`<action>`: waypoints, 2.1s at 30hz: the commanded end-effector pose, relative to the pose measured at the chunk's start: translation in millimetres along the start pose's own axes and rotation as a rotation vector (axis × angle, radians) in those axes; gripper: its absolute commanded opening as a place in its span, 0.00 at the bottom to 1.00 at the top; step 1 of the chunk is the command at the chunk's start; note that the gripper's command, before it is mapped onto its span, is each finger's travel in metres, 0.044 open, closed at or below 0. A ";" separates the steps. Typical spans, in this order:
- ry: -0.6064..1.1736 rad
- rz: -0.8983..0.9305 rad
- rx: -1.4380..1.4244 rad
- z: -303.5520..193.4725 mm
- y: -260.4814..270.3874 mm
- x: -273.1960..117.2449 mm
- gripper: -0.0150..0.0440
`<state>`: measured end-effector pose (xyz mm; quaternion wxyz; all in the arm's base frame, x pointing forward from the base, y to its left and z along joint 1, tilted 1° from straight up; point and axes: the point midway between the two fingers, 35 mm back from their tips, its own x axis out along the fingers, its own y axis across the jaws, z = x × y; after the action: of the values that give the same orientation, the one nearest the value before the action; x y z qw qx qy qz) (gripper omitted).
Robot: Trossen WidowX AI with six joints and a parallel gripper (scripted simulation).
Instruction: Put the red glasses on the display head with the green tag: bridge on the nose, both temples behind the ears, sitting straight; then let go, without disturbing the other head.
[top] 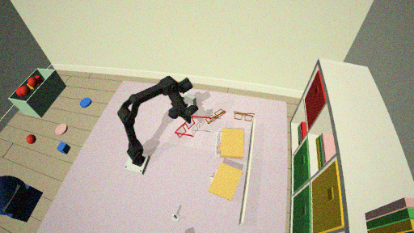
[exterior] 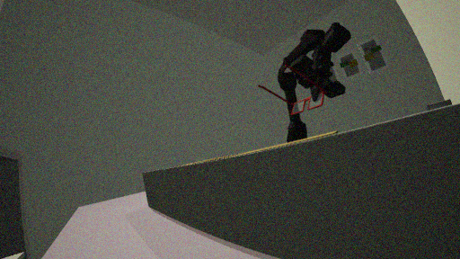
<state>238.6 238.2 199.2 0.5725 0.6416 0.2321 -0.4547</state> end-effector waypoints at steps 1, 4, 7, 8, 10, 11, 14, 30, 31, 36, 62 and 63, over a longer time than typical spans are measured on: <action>0.027 0.043 0.105 -9.3 -0.3 -12.4 0.25; 0.028 0.044 0.110 -9.7 -0.5 -12.8 0.25; 0.017 0.024 0.065 -6.7 -3.4 -7.4 0.25; 0.017 0.024 0.065 -6.7 -3.4 -7.4 0.25; 0.017 0.024 0.065 -6.7 -3.4 -7.4 0.25; 0.017 0.024 0.065 -6.7 -3.4 -7.4 0.25; 0.017 0.024 0.065 -6.7 -3.4 -7.4 0.25; 0.013 0.017 0.060 -5.3 -2.5 -5.5 0.25; 0.009 0.011 0.056 -3.9 -1.6 -3.6 0.25; -0.021 -0.050 0.018 9.3 5.6 12.8 0.25; 0.000 -0.408 -0.147 94.7 27.0 88.5 0.25; 0.007 -0.420 -0.152 98.0 27.2 90.6 0.25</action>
<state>273.7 131.1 148.1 0.5207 0.5416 0.3726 -0.5447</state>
